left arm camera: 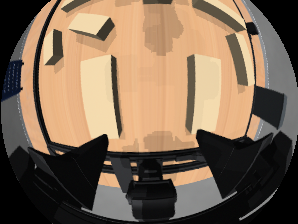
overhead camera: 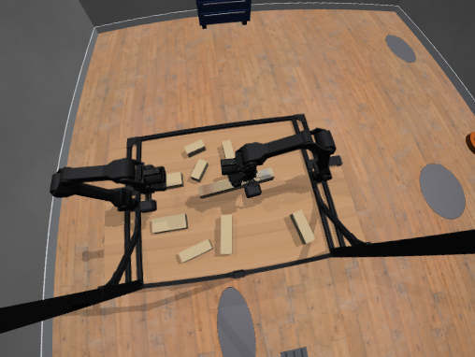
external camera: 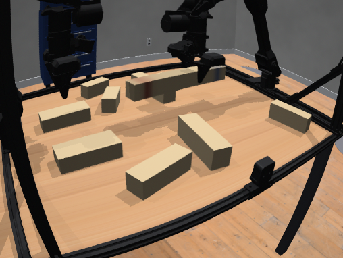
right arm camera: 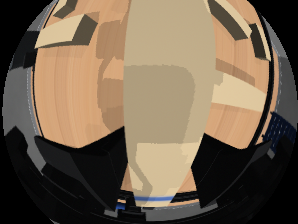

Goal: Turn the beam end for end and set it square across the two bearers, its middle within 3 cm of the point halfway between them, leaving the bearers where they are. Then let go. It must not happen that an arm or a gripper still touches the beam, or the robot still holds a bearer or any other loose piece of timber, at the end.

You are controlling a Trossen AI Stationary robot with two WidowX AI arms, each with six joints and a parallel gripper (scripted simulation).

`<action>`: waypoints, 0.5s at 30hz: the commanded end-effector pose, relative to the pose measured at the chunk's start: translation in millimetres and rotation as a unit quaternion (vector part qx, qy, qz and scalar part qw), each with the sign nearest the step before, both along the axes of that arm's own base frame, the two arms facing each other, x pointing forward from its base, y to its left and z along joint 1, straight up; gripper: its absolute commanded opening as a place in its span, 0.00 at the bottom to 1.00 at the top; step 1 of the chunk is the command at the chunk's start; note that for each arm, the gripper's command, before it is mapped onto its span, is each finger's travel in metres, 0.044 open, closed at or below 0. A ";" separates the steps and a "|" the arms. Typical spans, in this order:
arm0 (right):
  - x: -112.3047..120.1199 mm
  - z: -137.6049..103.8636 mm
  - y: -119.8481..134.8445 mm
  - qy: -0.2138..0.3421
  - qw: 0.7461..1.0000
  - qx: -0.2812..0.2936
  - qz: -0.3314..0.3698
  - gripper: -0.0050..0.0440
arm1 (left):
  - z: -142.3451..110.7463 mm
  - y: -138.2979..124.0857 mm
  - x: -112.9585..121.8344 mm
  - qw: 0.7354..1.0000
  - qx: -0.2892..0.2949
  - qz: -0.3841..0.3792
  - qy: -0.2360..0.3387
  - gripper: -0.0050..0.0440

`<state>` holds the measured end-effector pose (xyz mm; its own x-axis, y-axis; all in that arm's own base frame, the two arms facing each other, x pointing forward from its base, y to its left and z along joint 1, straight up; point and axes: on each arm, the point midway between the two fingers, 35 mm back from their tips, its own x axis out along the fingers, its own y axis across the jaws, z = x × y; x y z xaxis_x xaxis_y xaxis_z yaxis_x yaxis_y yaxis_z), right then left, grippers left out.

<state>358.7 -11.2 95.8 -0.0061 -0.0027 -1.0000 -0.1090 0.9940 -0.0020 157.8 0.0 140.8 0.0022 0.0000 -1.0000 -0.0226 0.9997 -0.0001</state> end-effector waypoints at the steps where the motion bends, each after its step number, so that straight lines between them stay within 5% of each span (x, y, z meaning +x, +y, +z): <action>1: 6.4 1.0 1.3 -0.003 1.000 0.001 -0.005 0.10 | 0.2 0.0 -0.3 1.000 0.000 0.001 0.001 1.00; 15: 20.5 0.9 5.1 -0.003 1.000 0.001 -0.018 0.10 | 0.2 0.0 -0.3 1.000 0.000 0.001 0.001 1.00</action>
